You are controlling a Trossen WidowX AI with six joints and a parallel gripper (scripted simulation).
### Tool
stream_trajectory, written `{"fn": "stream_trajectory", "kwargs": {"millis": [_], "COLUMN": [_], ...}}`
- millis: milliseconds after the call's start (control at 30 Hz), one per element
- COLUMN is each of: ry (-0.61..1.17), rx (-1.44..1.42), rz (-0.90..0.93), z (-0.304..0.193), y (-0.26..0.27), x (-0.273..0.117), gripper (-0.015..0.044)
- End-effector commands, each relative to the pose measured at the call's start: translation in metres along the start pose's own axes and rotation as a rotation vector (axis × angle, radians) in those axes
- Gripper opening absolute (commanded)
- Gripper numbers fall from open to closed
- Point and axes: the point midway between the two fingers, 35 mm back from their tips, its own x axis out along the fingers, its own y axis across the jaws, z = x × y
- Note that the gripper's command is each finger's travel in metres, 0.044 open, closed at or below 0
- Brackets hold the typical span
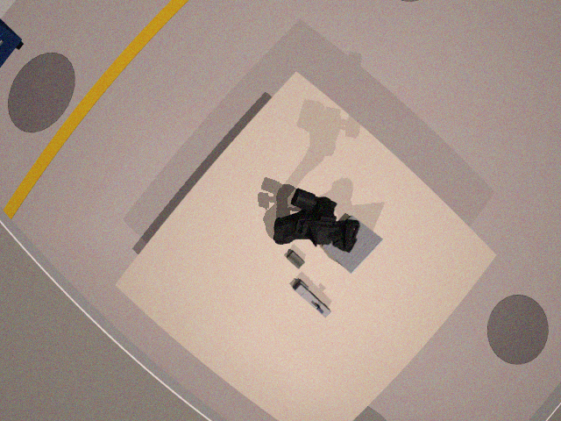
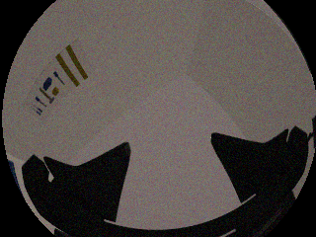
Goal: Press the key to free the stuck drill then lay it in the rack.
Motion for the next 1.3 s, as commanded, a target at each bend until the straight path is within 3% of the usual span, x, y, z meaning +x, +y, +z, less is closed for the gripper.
{"fn": "stream_trajectory", "kwargs": {"millis": [0, 267, 467, 667, 867, 1067, 1267], "ry": [0.000, -0.003, -0.123, -0.308, -0.522, -0.739, -0.914], "rx": [0.000, -0.014, -0.447, -0.886, -1.245, -1.486, -1.574], "rz": [0.000, 0.000, -0.048, -0.194, -0.446, -0.790, -1.236], "z": [0.000, -0.001, -0.006, 0.018, 0.074, 0.152, 0.242], "y": [0.000, -0.001, -0.026, -0.058, -0.081, -0.088, -0.085], "x": [0.000, 0.001, 0.031, 0.071, 0.108, 0.128, 0.122], "gripper": [0.0374, 0.0164, 0.0006, 0.0000, 0.0000, 0.0000, 0.0000]}}
